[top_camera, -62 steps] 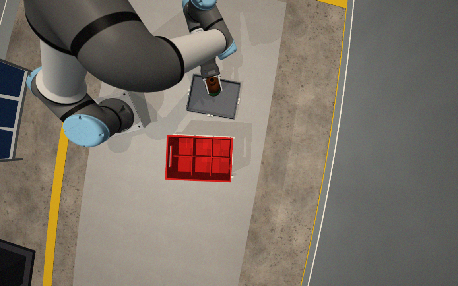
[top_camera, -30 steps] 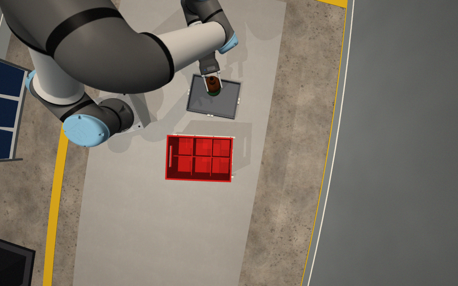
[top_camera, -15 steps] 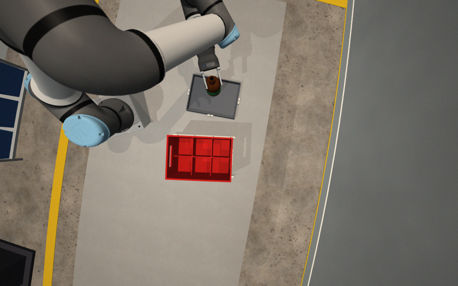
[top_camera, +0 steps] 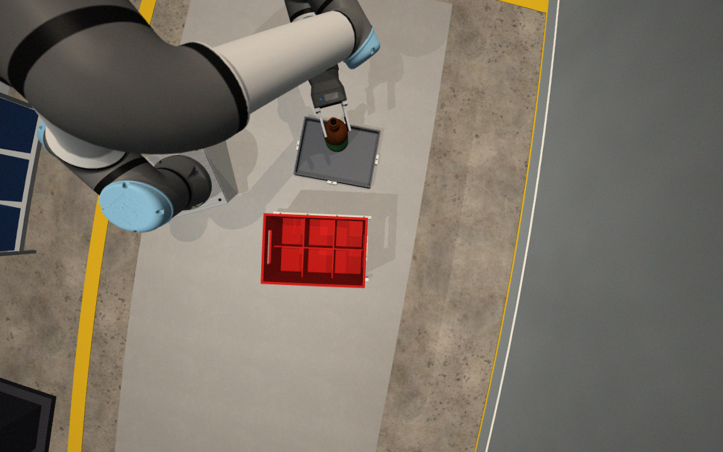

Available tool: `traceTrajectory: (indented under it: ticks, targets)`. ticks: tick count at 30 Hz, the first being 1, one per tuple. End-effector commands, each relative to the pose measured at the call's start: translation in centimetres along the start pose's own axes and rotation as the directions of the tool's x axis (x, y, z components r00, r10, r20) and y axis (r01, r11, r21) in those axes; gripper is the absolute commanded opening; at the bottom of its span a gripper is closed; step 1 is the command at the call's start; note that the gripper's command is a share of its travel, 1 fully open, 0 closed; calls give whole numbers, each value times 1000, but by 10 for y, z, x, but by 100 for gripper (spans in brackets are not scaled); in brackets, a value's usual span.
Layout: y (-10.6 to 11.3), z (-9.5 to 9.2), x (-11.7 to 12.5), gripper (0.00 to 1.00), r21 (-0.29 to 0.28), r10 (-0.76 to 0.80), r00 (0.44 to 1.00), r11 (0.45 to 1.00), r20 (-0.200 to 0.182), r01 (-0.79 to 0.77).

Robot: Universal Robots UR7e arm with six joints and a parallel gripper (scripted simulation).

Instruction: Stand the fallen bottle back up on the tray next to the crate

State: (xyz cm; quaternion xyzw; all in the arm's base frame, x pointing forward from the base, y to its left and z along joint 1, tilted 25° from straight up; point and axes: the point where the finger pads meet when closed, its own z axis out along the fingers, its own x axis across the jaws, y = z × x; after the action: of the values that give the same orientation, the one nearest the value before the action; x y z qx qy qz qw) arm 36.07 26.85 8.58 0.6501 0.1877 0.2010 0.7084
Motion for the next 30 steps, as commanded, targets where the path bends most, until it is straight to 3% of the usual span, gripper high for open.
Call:
traceTrajectory:
  ticks: [1,14,15,30]
  targets:
    - [6,-2,0,100,0,1,1000,1000,0,-1]
    - [8,-3,0,100,0,1,1000,1000,0,-1]
    - [8,-3,0,0,0,1,1000,1000,0,-1]
    - [8,-3,0,0,0,1,1000,1000,0,-1]
